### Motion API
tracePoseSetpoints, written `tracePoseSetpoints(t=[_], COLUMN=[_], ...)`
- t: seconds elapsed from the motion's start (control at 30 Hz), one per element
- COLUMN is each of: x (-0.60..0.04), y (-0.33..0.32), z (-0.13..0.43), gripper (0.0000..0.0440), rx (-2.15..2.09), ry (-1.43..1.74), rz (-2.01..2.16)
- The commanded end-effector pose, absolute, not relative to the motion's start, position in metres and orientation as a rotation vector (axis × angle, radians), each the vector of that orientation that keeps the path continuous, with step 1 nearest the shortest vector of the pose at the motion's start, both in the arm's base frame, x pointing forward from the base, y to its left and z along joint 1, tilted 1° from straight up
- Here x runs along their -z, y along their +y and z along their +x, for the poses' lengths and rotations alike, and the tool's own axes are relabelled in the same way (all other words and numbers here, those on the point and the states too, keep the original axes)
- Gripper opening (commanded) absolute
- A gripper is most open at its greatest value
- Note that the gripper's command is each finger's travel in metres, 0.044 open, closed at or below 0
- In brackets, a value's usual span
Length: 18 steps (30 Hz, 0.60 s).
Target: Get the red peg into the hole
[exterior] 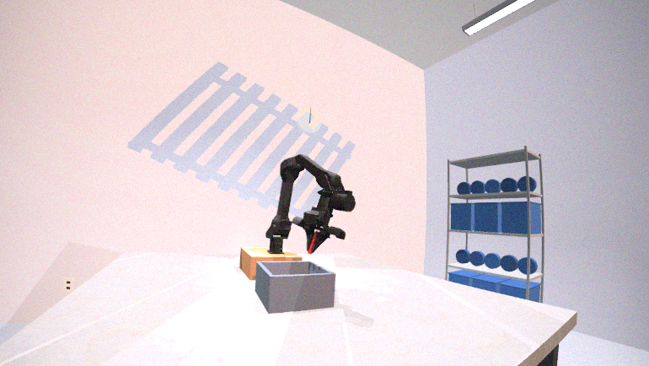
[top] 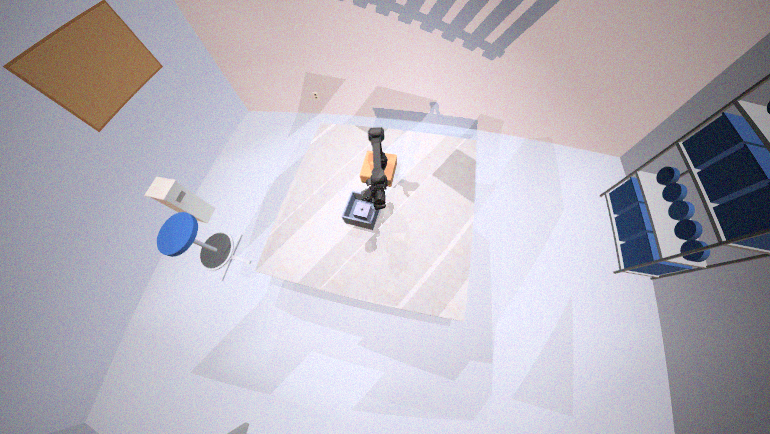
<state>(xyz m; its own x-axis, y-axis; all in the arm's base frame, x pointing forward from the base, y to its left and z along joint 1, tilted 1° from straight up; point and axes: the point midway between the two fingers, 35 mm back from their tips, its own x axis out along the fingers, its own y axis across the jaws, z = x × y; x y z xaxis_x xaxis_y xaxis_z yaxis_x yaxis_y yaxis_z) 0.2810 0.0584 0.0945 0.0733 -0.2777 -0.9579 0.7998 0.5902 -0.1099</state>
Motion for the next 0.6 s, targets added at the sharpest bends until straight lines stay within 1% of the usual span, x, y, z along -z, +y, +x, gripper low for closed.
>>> tracePoseSetpoints(t=[0.0,0.57], x=[-0.090,-0.053], y=[0.040,-0.011], z=[0.294,0.333], gripper=[0.0000,0.0000], rx=[0.887,0.805], ry=[1.240,1.300], rz=[0.531,0.541])
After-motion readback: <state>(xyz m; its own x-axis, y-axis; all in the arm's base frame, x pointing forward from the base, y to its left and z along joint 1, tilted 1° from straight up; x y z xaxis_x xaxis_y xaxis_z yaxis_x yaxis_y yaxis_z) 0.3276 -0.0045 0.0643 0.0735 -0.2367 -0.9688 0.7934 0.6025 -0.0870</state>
